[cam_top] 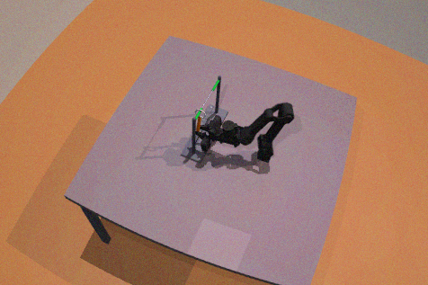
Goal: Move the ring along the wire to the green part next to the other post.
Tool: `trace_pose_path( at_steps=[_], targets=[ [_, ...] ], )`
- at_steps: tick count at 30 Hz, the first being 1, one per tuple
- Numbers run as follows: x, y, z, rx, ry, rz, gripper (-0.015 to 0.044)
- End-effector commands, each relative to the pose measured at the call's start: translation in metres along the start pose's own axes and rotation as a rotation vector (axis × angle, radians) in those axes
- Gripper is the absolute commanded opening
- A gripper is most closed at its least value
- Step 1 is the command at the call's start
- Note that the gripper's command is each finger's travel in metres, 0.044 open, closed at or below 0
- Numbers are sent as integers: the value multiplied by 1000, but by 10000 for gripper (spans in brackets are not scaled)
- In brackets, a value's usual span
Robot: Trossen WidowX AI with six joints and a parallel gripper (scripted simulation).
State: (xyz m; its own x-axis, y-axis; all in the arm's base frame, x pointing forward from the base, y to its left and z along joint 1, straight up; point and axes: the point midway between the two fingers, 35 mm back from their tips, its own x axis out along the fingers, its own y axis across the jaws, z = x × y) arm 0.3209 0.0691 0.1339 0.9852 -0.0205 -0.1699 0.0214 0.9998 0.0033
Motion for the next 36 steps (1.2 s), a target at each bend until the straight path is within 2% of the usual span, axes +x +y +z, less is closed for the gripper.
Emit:
trace_pose_path(
  at_steps=[1,17,36],
  targets=[
    [-10,-1,-1,4,4,-4,160],
    [-42,-2,-4,5,7,-6,160],
    [-43,-2,-4,5,8,-6,160]
  ],
)
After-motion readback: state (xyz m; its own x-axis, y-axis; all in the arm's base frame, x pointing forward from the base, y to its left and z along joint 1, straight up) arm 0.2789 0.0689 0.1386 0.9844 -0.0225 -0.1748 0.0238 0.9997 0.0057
